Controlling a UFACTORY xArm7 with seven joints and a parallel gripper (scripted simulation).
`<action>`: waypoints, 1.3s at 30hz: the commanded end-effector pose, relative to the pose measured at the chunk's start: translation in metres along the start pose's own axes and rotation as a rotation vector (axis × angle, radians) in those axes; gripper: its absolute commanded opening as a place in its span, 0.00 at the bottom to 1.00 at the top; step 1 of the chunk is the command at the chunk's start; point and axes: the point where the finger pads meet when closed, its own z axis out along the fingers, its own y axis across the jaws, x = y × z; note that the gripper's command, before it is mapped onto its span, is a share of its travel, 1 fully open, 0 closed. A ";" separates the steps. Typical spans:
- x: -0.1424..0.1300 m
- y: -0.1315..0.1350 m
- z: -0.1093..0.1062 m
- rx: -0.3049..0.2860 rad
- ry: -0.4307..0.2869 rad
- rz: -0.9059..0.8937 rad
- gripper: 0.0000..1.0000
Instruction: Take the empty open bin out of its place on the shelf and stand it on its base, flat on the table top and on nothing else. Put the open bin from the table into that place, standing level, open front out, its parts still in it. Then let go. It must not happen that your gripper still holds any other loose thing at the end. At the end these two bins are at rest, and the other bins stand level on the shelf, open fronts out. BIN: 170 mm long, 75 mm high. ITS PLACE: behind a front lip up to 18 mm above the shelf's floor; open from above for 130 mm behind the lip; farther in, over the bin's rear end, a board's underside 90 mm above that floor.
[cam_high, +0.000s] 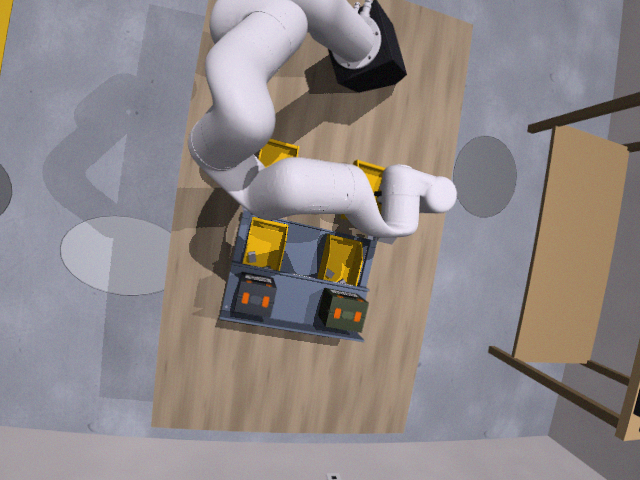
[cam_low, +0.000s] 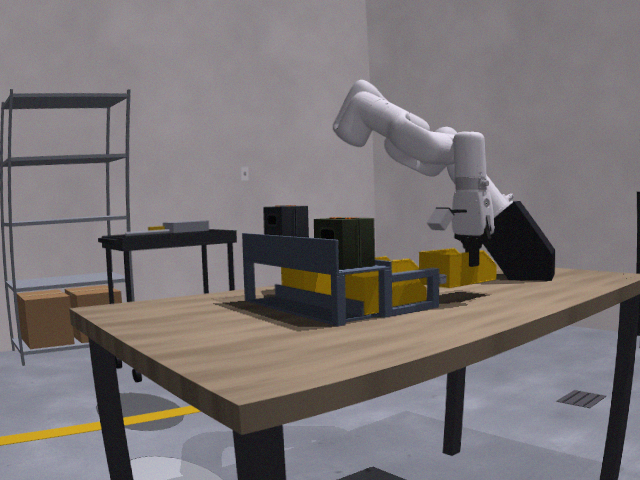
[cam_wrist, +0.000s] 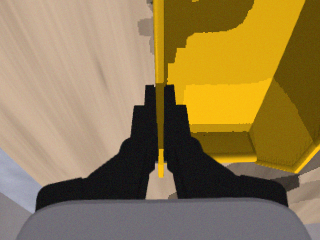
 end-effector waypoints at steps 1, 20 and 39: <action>0.001 -0.002 0.011 0.004 0.004 0.000 0.00; 0.001 -0.002 0.026 0.004 0.004 0.000 0.00; 0.001 -0.002 0.028 0.004 0.004 0.000 0.00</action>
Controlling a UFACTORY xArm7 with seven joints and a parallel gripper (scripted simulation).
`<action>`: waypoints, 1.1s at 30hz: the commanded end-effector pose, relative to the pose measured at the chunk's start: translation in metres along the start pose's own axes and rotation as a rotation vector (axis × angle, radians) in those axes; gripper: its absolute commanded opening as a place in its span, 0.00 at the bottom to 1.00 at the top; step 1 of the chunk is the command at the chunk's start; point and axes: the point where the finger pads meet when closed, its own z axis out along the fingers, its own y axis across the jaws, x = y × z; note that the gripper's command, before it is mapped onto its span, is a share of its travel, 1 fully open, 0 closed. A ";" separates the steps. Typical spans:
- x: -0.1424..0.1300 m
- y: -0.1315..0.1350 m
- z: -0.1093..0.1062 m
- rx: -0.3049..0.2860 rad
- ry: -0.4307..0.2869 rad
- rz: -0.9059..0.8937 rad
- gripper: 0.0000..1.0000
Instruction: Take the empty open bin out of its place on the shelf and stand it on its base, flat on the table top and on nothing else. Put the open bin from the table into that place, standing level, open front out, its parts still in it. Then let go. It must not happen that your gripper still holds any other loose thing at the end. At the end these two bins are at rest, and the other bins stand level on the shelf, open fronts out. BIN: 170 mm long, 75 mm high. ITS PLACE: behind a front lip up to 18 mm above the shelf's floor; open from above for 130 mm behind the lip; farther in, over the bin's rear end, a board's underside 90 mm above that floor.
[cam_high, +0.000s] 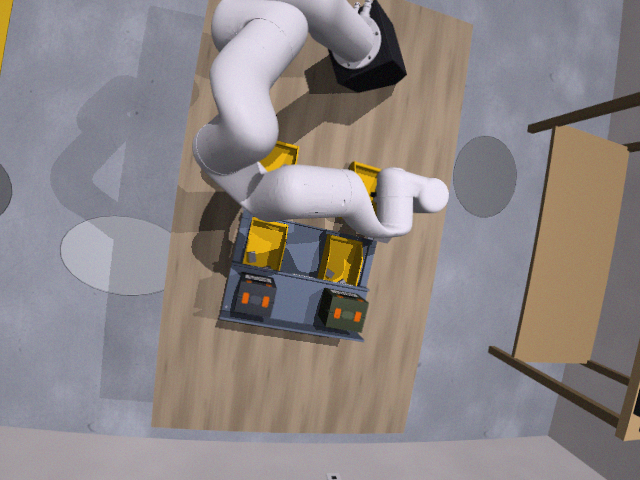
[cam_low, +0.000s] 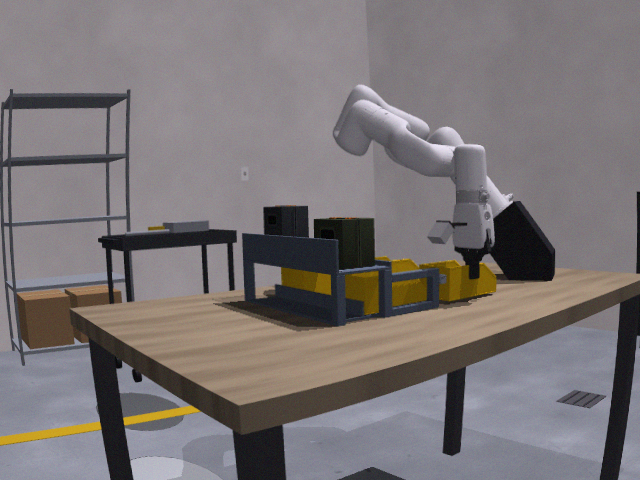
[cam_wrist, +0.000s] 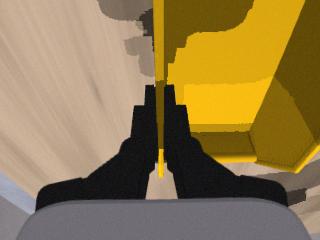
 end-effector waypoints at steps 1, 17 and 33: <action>0.001 -0.001 0.000 0.004 0.003 -0.001 0.00; 0.001 -0.001 0.004 0.004 0.003 -0.001 0.00; 0.001 -0.001 0.004 0.004 0.003 -0.001 0.26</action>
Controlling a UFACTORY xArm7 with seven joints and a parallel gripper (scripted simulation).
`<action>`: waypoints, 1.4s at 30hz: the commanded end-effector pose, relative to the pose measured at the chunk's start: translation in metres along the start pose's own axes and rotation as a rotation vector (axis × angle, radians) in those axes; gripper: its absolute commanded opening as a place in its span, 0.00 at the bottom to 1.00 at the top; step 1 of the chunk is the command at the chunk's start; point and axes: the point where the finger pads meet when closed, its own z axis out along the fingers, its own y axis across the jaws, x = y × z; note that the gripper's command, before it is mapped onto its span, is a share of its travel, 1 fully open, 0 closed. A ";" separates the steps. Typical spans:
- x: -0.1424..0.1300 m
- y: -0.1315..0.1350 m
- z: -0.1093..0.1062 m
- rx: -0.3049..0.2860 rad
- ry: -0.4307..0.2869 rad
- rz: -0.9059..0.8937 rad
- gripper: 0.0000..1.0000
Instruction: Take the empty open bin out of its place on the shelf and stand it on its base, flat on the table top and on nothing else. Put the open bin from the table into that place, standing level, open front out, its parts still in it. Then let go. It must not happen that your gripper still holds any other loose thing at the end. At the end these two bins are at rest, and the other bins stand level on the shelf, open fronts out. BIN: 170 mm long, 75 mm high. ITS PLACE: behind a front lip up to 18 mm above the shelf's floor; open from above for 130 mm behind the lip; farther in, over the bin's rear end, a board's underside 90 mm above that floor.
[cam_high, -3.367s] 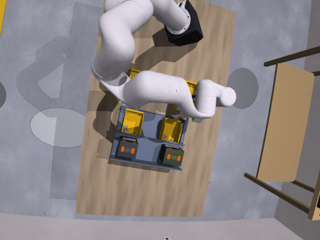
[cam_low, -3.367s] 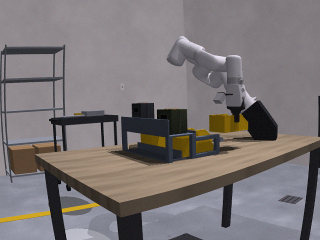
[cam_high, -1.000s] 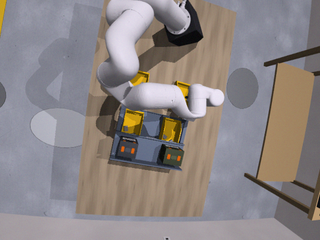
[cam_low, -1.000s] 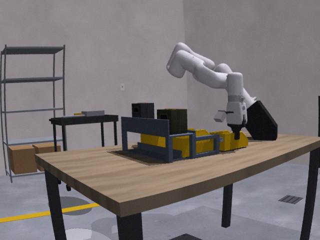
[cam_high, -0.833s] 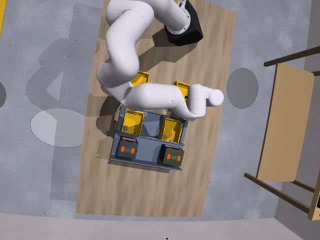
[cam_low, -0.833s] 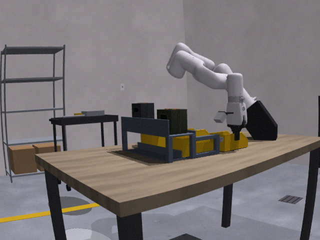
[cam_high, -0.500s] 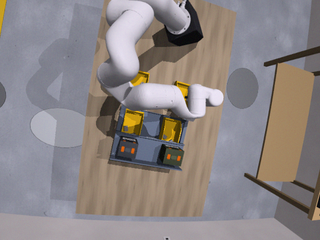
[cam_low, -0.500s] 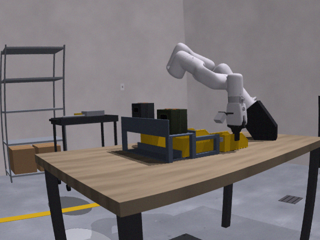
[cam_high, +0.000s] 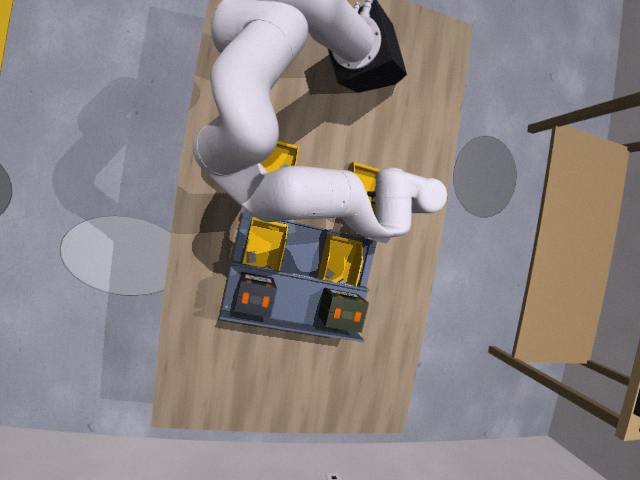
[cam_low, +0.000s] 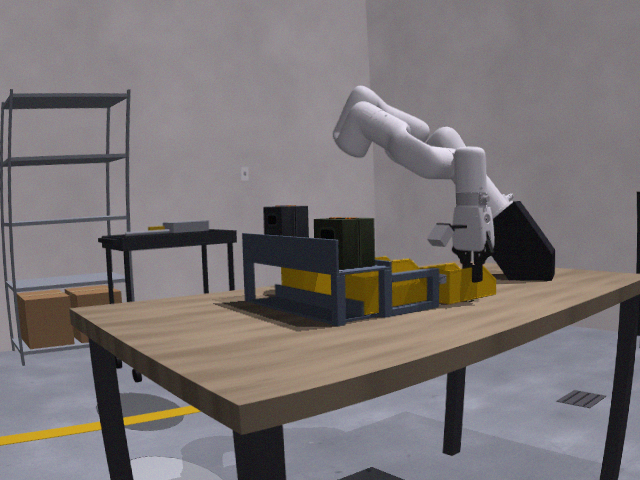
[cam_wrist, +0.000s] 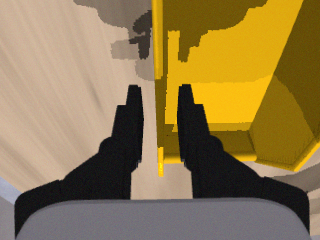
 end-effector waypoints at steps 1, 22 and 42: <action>0.001 -0.001 -0.002 0.003 0.003 -0.001 0.26; 0.001 -0.001 -0.002 0.003 0.003 -0.001 0.26; 0.001 -0.001 -0.008 0.003 0.003 -0.001 0.26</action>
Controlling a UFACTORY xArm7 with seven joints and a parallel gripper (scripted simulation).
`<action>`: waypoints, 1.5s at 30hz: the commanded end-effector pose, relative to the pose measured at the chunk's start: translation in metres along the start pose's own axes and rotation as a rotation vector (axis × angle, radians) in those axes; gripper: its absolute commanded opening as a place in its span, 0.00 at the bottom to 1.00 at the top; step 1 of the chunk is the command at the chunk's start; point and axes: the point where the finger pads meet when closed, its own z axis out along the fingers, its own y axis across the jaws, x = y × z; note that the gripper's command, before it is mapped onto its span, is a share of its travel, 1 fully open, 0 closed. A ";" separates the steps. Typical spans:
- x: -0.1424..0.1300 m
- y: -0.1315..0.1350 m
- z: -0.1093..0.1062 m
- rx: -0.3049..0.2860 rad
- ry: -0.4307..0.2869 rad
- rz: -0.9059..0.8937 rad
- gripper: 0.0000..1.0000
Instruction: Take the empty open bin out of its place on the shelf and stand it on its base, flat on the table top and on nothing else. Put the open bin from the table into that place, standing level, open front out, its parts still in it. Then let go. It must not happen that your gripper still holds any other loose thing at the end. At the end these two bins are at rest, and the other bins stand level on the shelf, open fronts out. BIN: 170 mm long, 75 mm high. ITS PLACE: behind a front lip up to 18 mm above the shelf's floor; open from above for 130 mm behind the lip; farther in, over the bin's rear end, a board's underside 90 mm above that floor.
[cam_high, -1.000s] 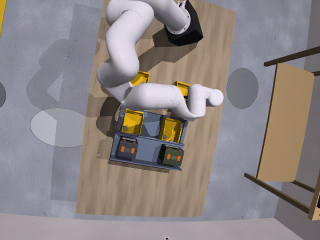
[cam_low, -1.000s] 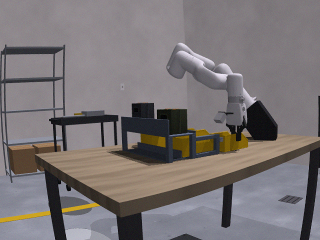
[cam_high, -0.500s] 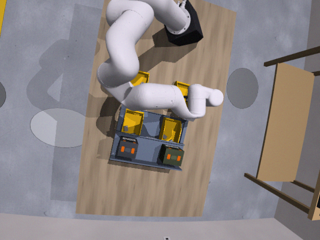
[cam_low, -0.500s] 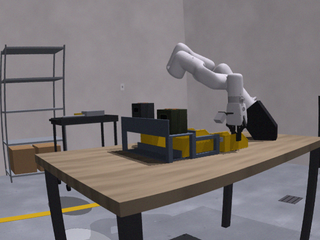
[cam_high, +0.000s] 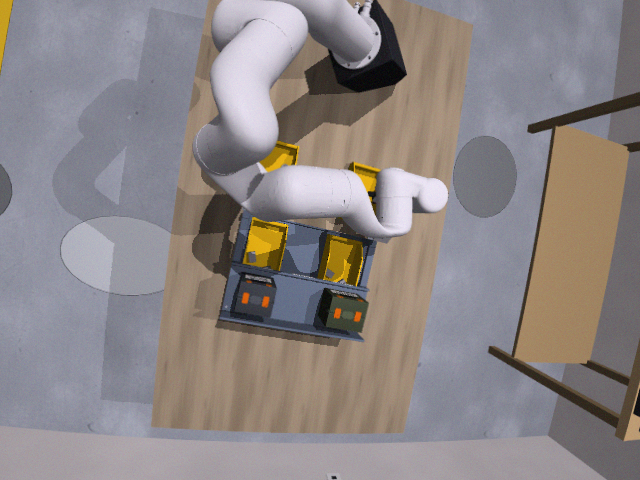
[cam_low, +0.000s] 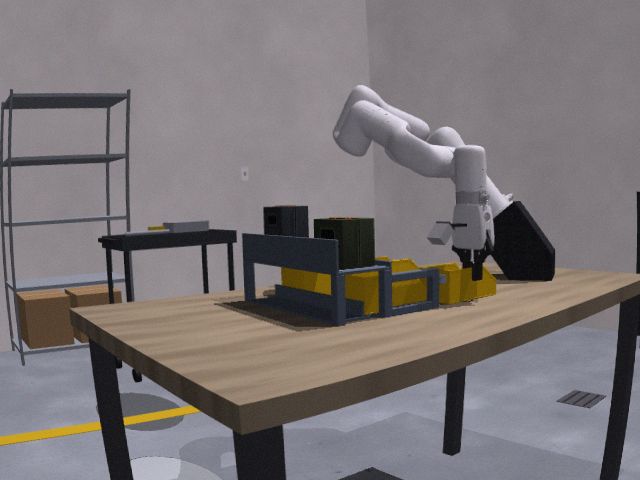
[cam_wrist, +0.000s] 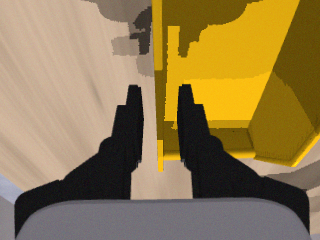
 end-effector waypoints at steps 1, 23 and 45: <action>0.001 -0.001 -0.005 0.003 0.003 -0.001 0.26; 0.001 -0.001 -0.032 0.003 0.003 -0.001 0.26; 0.001 -0.001 -0.065 0.003 0.003 -0.001 0.26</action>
